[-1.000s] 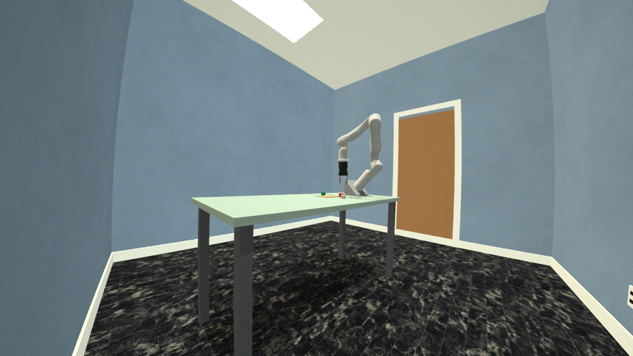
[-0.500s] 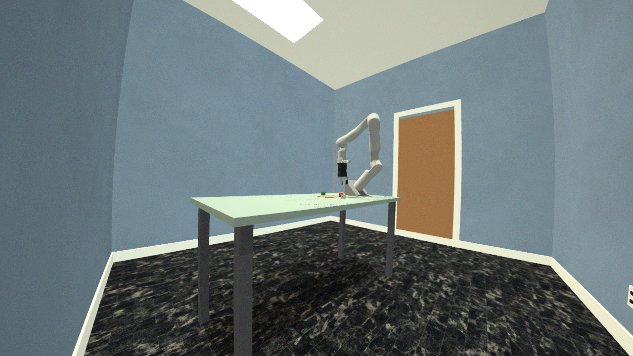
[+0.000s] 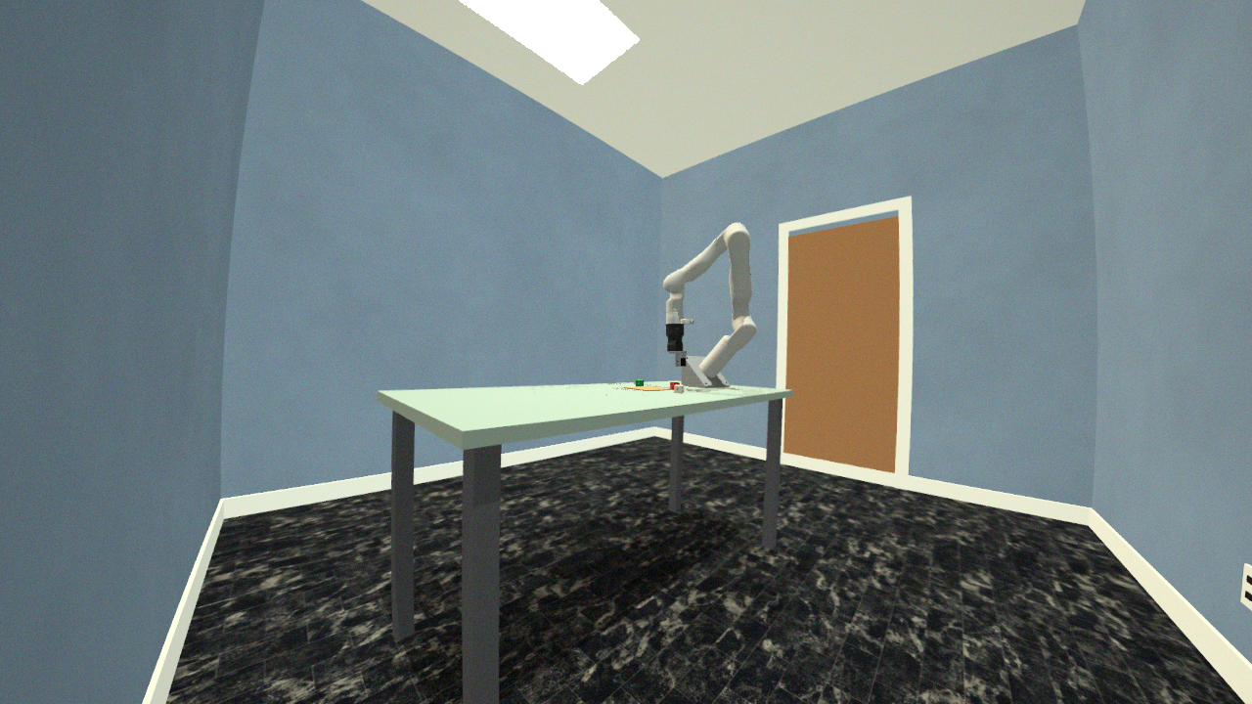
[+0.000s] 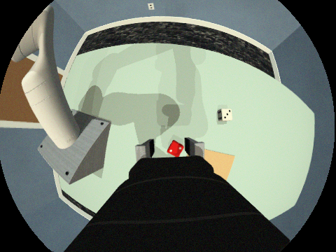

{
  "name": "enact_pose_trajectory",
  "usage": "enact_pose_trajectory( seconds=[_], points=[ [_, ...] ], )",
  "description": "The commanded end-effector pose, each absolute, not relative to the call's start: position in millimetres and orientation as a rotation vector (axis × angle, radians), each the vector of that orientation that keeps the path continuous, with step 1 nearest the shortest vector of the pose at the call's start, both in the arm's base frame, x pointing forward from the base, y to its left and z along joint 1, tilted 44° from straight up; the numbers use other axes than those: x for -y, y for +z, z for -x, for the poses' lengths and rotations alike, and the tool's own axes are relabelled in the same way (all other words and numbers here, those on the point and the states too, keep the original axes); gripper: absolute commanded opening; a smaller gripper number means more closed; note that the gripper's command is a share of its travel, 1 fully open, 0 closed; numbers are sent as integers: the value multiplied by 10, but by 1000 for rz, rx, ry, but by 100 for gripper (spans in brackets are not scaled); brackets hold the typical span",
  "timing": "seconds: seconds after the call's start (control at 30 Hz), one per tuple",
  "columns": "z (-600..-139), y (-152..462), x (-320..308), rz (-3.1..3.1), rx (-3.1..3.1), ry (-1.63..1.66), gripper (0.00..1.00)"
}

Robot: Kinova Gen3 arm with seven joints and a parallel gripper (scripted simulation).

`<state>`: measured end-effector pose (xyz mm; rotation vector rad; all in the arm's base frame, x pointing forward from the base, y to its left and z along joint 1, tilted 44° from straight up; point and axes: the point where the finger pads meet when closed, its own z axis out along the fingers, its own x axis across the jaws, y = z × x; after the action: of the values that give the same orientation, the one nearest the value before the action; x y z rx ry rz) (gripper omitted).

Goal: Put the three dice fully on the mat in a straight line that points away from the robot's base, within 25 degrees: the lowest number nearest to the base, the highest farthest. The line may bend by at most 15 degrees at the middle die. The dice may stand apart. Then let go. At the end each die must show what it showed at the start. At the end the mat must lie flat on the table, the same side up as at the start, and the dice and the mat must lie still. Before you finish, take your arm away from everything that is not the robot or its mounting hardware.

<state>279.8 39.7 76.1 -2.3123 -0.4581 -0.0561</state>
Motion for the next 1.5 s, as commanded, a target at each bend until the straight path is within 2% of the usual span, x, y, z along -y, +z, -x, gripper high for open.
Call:
enact_pose_trajectory(
  seconds=[0.0,0.6,1.47],
  points=[
    [-2810,751,-374,2297,537,-103,100],
    [-2861,666,-366,2114,1130,-380,100],
    [-2952,605,-347,1917,1522,-570,100]
  ],
)
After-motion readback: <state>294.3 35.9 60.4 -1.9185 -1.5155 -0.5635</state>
